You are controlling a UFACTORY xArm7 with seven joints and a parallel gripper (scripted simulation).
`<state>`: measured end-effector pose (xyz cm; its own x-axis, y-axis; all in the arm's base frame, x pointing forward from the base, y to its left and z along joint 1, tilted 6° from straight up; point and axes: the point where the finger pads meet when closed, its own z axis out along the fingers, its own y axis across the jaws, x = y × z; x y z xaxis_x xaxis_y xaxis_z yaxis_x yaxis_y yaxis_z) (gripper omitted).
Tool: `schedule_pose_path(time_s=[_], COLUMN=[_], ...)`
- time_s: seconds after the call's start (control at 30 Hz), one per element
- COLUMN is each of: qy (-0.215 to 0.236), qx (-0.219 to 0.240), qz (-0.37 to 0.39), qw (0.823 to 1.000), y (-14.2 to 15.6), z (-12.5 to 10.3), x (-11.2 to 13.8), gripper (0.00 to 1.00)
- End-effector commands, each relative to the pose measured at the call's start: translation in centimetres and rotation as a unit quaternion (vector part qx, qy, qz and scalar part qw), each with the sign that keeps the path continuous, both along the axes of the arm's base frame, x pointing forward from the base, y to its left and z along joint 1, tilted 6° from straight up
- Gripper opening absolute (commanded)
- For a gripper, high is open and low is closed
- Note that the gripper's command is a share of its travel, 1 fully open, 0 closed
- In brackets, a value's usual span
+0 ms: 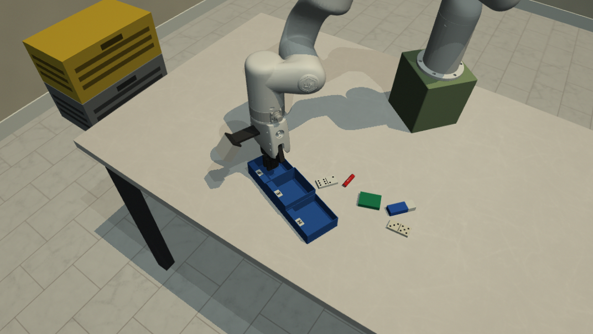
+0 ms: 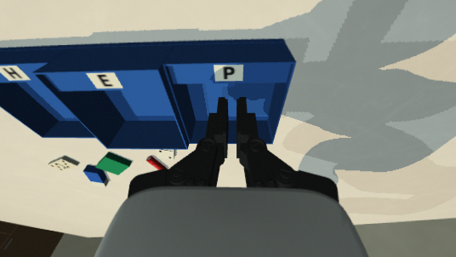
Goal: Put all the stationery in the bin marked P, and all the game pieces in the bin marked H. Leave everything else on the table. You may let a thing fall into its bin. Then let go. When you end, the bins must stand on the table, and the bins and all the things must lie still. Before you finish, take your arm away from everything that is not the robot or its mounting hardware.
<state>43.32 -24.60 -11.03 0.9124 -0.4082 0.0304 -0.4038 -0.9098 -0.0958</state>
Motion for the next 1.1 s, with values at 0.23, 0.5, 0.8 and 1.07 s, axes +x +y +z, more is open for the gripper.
schedule_pose_path(time_s=[0.23, 0.5, 0.8, 1.07], qy=[-0.002, -0.002, -0.002, -0.002], qx=[-0.001, -0.001, -0.001, -0.001], qz=[0.0, 0.0, 0.0, 0.0], qw=[1.0, 1.0, 1.0, 1.0], y=[-0.3, -0.4, 1.0, 4.7], z=[2.0, 4.2, 4.4, 4.7], x=[0.0, -0.1, 0.4, 1.8], gripper=[0.07, 0.07, 0.07, 0.07])
